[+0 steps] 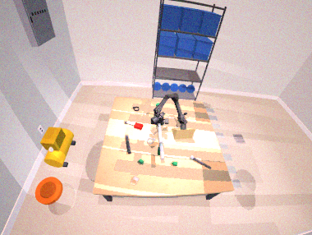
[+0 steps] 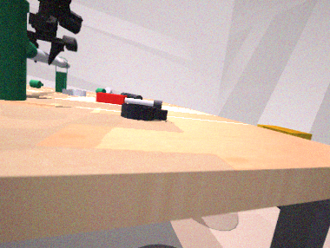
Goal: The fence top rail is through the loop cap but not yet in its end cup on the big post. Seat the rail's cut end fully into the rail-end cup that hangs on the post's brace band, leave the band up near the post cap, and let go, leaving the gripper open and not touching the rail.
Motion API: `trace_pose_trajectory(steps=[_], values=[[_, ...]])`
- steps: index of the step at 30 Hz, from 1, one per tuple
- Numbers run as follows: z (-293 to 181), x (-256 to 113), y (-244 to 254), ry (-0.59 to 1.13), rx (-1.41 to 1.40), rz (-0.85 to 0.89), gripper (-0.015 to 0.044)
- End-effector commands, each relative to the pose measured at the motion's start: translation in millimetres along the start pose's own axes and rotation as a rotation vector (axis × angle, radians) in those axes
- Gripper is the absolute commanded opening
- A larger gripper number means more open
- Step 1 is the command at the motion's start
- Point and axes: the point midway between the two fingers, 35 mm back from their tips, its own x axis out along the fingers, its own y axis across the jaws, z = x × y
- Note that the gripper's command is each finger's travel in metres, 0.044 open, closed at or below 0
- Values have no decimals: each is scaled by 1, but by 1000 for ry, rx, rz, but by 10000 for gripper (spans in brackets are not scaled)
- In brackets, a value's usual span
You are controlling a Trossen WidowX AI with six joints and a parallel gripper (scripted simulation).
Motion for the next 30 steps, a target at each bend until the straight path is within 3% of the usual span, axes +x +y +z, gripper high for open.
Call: trace_pose_trajectory(steps=[1,30], values=[[4,-1,1,-11,-1,10,0],[1,-1,0,-4,1,0,0]])
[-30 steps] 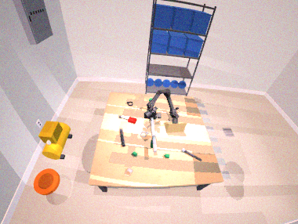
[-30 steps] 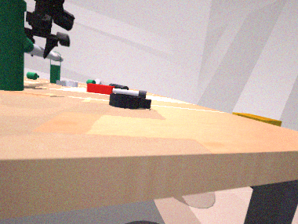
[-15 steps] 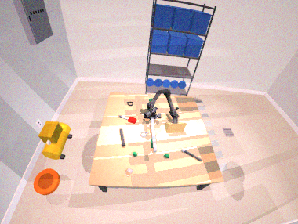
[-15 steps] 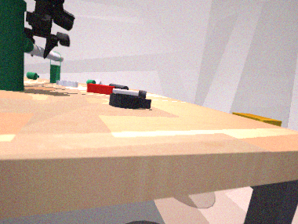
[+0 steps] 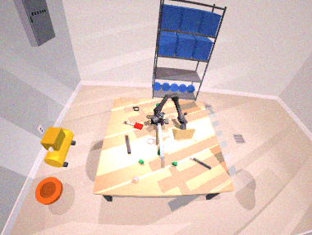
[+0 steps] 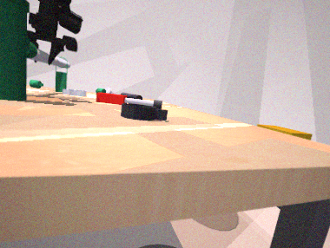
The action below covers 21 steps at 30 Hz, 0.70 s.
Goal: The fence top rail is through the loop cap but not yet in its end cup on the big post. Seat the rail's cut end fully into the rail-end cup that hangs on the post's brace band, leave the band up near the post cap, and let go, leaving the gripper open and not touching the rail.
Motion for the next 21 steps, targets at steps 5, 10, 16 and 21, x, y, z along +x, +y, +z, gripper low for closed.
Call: trace_pose_trajectory(steps=[5,10,16,21], values=[[1,-2,0,-6,3,2,0],[2,-2,0,-8,3,2,0],[2,-3,0,-10,3,2,0],[3,-3,0,-11,3,2,0]])
